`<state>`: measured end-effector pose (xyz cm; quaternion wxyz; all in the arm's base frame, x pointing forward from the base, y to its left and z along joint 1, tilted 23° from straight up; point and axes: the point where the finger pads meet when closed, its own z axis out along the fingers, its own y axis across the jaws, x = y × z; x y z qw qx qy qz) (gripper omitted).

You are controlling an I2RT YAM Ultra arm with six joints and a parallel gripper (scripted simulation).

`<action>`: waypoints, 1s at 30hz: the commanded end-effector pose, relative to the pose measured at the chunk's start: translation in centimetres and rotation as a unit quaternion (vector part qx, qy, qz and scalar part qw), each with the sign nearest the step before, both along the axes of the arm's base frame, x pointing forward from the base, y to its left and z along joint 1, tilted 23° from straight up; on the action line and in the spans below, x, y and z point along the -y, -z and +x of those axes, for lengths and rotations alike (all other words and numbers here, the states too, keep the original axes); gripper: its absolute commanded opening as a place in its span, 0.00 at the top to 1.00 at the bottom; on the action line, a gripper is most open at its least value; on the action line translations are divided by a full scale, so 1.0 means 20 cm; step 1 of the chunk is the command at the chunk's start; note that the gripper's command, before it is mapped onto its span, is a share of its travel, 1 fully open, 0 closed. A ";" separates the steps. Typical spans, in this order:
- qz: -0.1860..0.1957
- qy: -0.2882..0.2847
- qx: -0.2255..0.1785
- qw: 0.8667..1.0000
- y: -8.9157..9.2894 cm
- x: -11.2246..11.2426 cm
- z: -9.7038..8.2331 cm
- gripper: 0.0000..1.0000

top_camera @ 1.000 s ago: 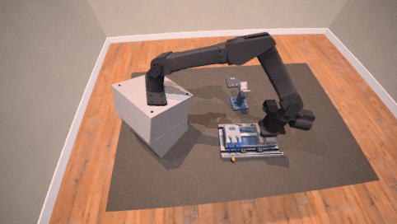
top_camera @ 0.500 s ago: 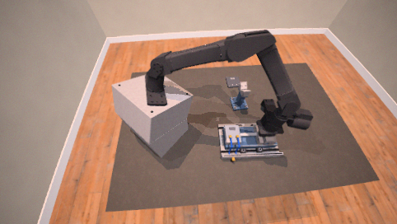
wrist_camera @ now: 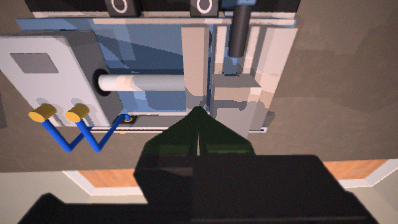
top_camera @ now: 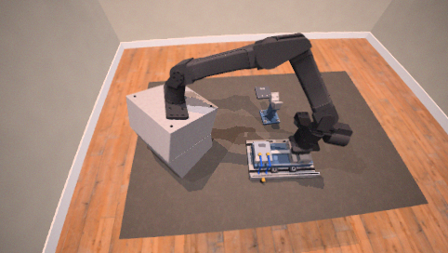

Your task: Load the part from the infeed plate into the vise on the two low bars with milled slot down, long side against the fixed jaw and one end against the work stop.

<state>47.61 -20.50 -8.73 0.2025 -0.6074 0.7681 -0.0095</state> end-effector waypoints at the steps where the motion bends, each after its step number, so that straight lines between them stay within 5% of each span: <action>1: 0.003 0.007 0.003 1.000 -0.05 0.03 -0.03 1.00; 30: -0.001 0.006 0.008 1.000 -0.30 0.10 -0.10 1.00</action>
